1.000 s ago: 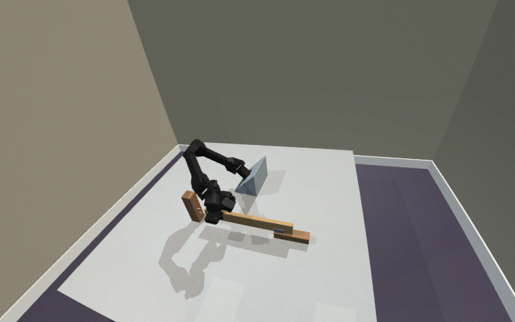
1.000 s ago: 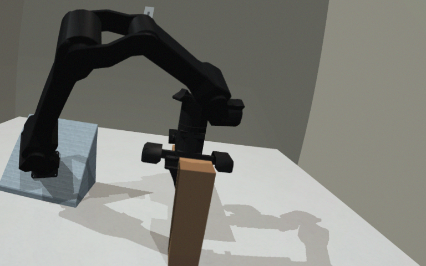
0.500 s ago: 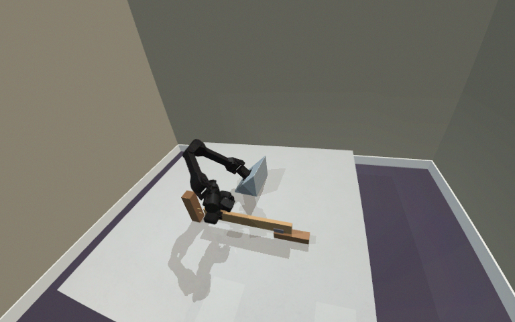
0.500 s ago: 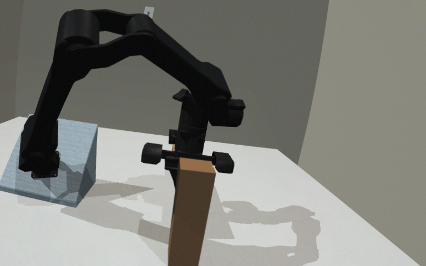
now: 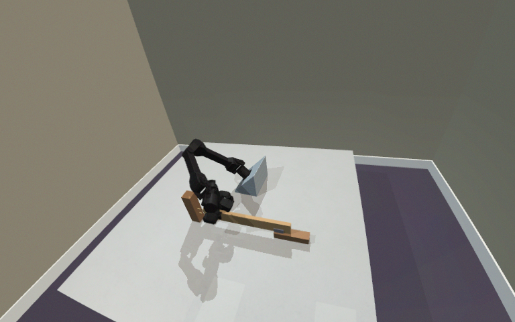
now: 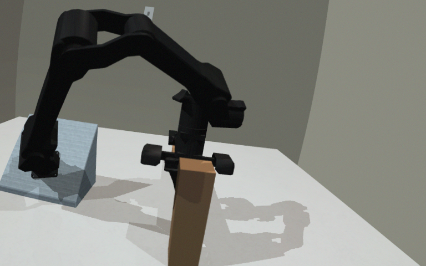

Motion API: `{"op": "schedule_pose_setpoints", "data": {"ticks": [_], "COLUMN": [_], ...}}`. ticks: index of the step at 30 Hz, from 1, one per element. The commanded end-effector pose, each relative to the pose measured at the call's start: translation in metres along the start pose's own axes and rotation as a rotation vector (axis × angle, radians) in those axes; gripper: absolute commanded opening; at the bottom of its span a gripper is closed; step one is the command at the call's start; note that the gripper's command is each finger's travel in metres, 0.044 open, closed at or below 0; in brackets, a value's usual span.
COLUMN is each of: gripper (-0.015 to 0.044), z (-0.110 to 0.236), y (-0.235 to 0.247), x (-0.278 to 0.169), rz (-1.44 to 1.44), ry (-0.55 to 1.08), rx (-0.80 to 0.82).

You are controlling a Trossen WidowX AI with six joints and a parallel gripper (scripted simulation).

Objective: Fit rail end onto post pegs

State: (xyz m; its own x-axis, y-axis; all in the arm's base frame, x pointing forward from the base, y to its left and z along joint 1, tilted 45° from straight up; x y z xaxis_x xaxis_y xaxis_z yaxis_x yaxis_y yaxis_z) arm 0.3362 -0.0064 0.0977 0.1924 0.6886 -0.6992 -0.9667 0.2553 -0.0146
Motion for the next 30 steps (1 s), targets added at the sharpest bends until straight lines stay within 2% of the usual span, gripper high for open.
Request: {"op": "schedule_pose_setpoints", "data": {"ticks": [1,30], "gripper": [0.0000,0.0000], "z": [0.0013,0.0035], "y": [-0.0002,-0.0007], "x": [-0.0031,-0.0118], "rz": [0.000,0.000], "ry": [0.001,0.001], "rx": [-0.007,-0.007]}}
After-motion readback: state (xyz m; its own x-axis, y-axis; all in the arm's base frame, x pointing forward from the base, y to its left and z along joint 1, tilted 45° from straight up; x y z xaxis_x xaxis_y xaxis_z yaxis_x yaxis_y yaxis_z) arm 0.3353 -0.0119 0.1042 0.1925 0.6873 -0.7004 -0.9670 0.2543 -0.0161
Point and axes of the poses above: the point midway between the two fingers, 35 mm back from their tips, its own z axis back along the fingers, its own y axis across the jaws, x = y × z, the point moved 10 cm from there along z, back along the fingers, and after that the axes turned 3 degrees about -z, right-handed, at the moved point
